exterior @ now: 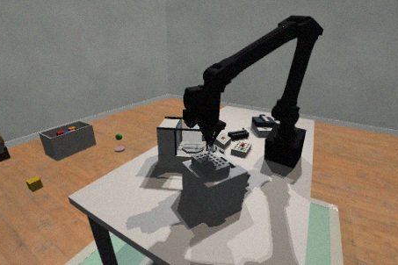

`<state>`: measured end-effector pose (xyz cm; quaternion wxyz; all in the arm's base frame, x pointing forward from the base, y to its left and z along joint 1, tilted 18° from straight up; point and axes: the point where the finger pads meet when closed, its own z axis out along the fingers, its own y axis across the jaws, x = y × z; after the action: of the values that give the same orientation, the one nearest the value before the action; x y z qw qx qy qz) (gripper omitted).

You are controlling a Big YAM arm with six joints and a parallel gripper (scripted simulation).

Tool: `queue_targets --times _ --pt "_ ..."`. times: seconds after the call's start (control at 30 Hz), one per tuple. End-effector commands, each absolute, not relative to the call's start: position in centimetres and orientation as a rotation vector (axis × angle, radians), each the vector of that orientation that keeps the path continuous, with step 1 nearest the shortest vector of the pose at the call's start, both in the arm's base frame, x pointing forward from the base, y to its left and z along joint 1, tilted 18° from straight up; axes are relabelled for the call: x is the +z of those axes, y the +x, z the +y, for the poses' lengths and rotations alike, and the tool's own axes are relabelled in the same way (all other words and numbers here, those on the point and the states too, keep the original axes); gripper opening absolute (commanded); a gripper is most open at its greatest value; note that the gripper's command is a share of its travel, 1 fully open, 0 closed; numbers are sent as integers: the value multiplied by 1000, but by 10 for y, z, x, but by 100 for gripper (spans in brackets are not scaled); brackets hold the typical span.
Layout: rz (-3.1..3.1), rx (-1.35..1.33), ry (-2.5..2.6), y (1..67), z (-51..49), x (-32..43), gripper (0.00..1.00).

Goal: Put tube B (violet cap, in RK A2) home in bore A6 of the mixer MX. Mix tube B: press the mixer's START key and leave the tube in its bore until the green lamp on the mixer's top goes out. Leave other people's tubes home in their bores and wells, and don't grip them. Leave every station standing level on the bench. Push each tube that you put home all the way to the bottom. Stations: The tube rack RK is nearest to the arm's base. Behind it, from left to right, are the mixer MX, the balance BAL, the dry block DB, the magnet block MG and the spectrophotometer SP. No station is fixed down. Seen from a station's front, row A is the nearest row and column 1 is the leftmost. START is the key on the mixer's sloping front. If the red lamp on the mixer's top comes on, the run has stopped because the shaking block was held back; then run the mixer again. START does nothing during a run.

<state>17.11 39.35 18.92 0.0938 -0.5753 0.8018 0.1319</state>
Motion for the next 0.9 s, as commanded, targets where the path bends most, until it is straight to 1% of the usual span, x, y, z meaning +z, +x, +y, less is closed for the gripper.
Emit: queue_targets --times 0.0,0.87 --pt "2383 392 -1711 168 402 181 9" --pt "2376 396 -1708 170 406 179 9"
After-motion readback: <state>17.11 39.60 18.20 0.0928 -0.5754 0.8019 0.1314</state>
